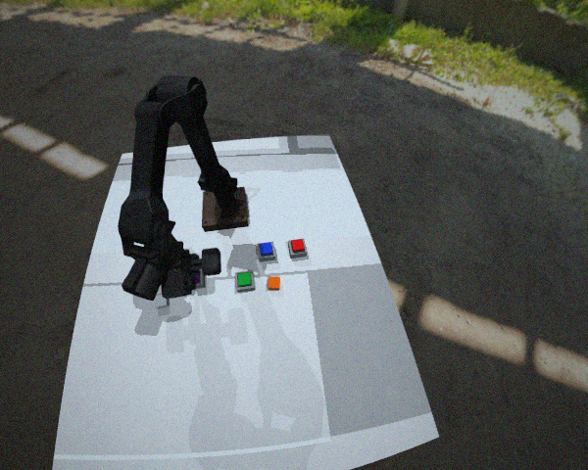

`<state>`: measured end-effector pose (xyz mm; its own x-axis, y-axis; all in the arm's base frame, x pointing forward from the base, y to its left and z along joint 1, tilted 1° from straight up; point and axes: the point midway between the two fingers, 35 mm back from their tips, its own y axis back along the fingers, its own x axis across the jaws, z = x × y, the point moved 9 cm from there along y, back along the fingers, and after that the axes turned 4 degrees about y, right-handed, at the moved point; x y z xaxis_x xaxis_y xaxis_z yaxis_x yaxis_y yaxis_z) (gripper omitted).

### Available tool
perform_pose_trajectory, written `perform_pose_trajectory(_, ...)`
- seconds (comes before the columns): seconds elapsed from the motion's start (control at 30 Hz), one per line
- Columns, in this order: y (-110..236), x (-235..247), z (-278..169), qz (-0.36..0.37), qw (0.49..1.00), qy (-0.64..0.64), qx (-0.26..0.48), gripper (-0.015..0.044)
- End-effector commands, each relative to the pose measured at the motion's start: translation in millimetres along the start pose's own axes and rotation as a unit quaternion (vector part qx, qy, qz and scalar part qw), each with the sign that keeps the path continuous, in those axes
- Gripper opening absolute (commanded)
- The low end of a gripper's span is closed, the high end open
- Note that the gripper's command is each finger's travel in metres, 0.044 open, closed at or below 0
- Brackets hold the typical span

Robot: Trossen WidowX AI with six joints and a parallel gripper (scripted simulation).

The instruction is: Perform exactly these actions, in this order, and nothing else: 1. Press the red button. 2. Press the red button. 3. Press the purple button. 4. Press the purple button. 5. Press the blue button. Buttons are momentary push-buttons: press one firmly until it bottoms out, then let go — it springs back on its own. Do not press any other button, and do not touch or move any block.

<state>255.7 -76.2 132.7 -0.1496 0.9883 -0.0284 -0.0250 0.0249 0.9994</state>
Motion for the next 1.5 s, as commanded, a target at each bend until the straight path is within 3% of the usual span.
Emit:
perform_pose_trajectory(0.0, -4.6, 0.3, -0.8, 0.002, 1.000, 0.002, 0.002, 0.0020)
perform_pose_trajectory(0.6, -4.6, 0.3, -0.8, 0.002, 1.000, 0.002, 0.002, 0.0020)
perform_pose_trajectory(0.73, 26.0, 0.1, -0.4, 0.002, 1.000, 0.002, 0.002, 0.0020)
perform_pose_trajectory(0.93, 36.3, -0.2, 0.2, 0.002, 1.000, 0.002, 0.002, 0.0020)
perform_pose_trajectory(1.1, 88.3, -0.2, 0.0, 0.002, 1.000, 0.002, 0.002, 0.0020)
perform_pose_trajectory(1.23, 90.3, -0.1, -0.2, 0.002, 1.000, 0.002, 0.002, 0.0020)
perform_pose_trajectory(1.47, 91.5, 70.5, 8.0, 0.005, 1.000, 0.002, 0.002, 0.0020)
